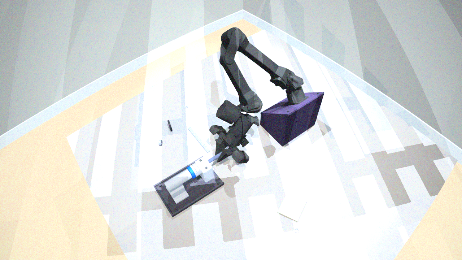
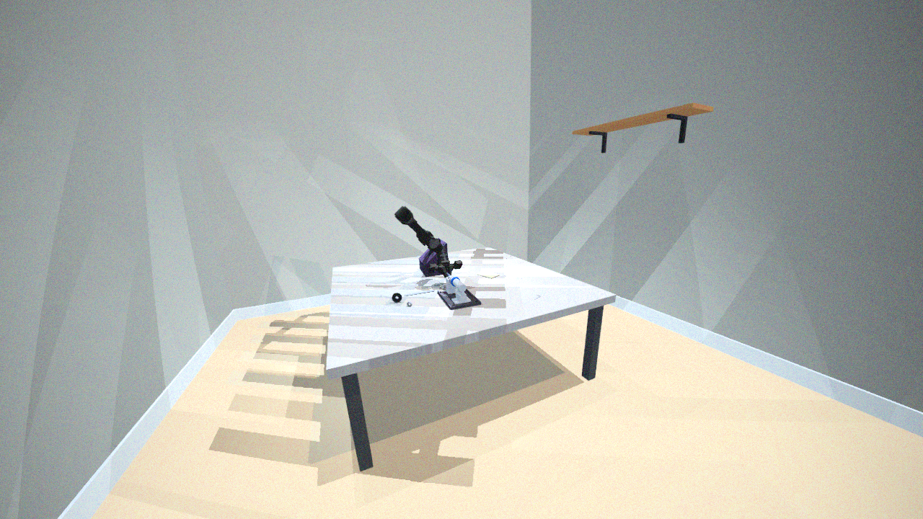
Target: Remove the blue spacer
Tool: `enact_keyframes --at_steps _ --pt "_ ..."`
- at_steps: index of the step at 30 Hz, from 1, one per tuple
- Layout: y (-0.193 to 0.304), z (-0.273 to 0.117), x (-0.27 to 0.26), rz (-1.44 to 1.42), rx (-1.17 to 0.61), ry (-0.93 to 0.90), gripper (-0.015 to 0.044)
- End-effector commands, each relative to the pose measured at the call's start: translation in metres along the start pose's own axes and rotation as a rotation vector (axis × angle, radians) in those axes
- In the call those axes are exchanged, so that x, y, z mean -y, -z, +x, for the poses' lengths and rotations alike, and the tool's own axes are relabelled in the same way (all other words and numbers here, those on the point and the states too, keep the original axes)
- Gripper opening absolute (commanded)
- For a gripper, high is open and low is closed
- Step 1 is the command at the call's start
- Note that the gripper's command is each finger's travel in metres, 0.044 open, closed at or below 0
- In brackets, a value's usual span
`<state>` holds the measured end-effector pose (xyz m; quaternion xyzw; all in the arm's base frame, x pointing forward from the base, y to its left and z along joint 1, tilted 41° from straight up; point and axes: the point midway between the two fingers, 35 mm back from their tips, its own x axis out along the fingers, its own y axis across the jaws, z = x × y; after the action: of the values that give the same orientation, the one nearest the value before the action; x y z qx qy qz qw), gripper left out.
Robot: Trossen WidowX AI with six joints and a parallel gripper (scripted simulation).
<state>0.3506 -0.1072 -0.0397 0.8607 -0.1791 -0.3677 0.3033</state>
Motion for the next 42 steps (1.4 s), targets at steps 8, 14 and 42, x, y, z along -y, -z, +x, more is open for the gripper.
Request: enact_keyframes --at_steps 8,14,42 --pt "-0.0021 -0.0017 0.0001 -0.003 0.002 0.0 0.0" --pt "-0.0025 -0.002 0.0001 -0.003 0.002 0.0 0.0" --pt "-0.0042 -0.0037 0.0002 -0.003 0.002 0.0 0.0"
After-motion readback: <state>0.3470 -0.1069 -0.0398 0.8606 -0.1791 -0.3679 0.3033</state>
